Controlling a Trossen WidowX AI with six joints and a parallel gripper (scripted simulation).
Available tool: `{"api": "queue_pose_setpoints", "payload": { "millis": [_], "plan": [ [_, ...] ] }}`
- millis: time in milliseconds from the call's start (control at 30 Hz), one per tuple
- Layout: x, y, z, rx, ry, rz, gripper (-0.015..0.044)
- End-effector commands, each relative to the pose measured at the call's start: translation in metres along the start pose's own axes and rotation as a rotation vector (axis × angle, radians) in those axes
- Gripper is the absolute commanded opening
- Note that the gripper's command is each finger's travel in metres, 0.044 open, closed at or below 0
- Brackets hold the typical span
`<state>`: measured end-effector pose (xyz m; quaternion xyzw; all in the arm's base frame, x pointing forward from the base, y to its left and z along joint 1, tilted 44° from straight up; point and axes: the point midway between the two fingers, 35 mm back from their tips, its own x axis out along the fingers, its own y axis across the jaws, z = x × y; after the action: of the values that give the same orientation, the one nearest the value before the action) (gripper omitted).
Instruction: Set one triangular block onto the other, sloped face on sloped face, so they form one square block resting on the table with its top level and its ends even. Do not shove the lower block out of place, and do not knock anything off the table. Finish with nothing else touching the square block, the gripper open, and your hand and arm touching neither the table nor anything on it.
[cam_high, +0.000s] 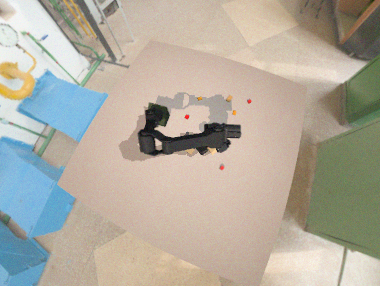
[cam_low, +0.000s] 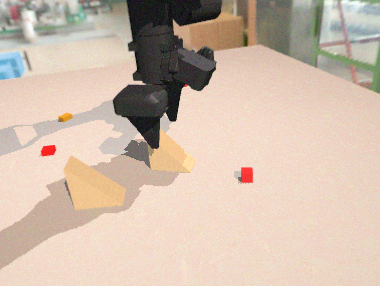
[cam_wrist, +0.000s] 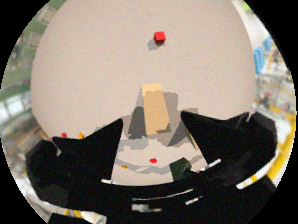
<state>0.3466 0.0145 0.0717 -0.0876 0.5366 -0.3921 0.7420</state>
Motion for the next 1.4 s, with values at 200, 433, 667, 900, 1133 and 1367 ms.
{"api": "queue_pose_setpoints", "payload": {
  "millis": [200, 433, 667, 900, 1133, 1367],
  "plan": [
    [0.017, -0.002, 0.001, -0.004, -0.003, -0.008, 0.044],
    [0.028, -0.004, 0.001, -0.004, -0.004, -0.01, 0.044],
    [0.04, -0.005, 0.0, -0.004, -0.006, -0.012, 0.044],
    [0.048, -0.007, 0.0, -0.003, -0.007, -0.014, 0.044],
    [0.048, -0.007, 0.0, -0.003, -0.007, -0.014, 0.0256],
    [0.048, -0.007, 0.0, -0.003, -0.007, -0.014, 0.0151]
  ]
}}
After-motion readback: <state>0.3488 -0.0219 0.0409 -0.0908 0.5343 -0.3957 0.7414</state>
